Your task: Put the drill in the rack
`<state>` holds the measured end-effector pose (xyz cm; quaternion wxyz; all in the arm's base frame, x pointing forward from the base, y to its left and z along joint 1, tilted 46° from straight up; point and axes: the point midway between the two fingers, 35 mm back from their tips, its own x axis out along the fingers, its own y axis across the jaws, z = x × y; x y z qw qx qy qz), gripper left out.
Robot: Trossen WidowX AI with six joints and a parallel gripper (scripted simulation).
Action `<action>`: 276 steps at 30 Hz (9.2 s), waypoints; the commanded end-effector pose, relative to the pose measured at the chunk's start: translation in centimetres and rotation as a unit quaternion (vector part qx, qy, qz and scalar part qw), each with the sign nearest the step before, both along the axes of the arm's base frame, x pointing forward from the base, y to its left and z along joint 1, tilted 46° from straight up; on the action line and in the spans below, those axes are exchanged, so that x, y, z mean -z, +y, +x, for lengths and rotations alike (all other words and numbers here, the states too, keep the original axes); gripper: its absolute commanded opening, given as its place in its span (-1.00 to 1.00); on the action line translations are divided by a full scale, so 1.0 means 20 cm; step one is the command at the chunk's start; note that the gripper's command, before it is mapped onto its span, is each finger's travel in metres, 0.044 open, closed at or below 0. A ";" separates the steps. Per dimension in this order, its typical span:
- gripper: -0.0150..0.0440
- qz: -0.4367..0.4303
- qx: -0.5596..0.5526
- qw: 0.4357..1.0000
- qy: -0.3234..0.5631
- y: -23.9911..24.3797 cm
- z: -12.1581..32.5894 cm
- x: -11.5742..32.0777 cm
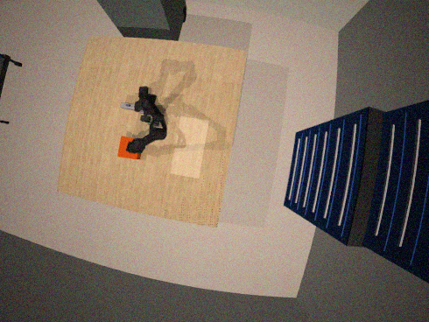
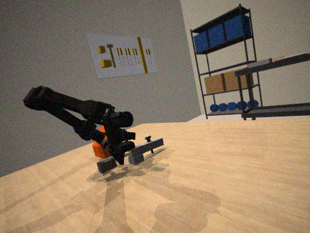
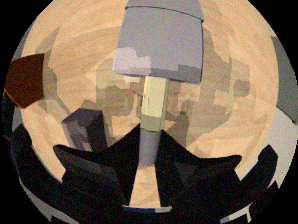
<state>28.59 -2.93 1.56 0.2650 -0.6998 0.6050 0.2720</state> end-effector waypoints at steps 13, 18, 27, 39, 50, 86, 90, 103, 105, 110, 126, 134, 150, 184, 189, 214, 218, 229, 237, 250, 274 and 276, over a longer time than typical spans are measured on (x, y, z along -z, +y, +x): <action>-0.40 0.000 0.000 1.000 0.000 -0.05 0.00 -0.06; 0.04 0.000 0.000 1.000 0.000 -0.05 0.00 -0.06; 0.84 -0.002 -0.001 1.000 0.000 -0.05 0.00 -0.05; 1.00 -0.002 -0.001 1.000 0.000 -0.03 0.00 -0.03; 1.00 -0.002 -0.001 1.000 0.000 -0.02 0.01 -0.01; -0.40 -0.001 -0.002 1.000 -0.002 -0.02 0.01 0.01; -0.49 -0.001 -0.002 1.000 -0.002 -0.02 0.01 0.01; -0.49 -0.002 -0.001 1.000 0.000 -0.01 0.00 0.00; -0.49 -0.002 -0.001 1.000 0.000 -0.01 -0.01 0.00; -0.49 -0.002 -0.001 1.000 0.000 -0.01 -0.01 0.00; -0.49 -0.002 -0.001 1.000 0.000 -0.06 0.01 -0.07; -0.49 -0.002 -0.001 1.000 0.000 -0.09 0.01 -0.11; -0.49 -0.003 -0.001 1.000 0.000 -0.17 0.02 -0.21; -0.49 -0.003 -0.001 1.000 0.000 -0.17 -0.01 -0.29; -0.49 -0.003 -0.001 1.000 0.000 -0.16 -0.01 -0.29; -0.49 -0.003 -0.001 1.000 0.000 -0.11 -0.03 -0.32; -0.49 -0.003 -0.001 1.000 0.000 -0.11 -0.04 -0.32; -0.49 -0.002 -0.001 1.000 0.000 -0.09 -0.04 -0.34; -0.49 -0.002 -0.001 1.000 0.000 -0.08 -0.04 -0.35; -0.49 -0.002 -0.001 1.000 0.000 -0.07 -0.05 -0.37; -0.49 -0.002 -0.001 1.000 0.000 -0.05 -0.04 -0.40; -0.49 -0.002 -0.001 1.000 0.000 -0.05 -0.04 -0.40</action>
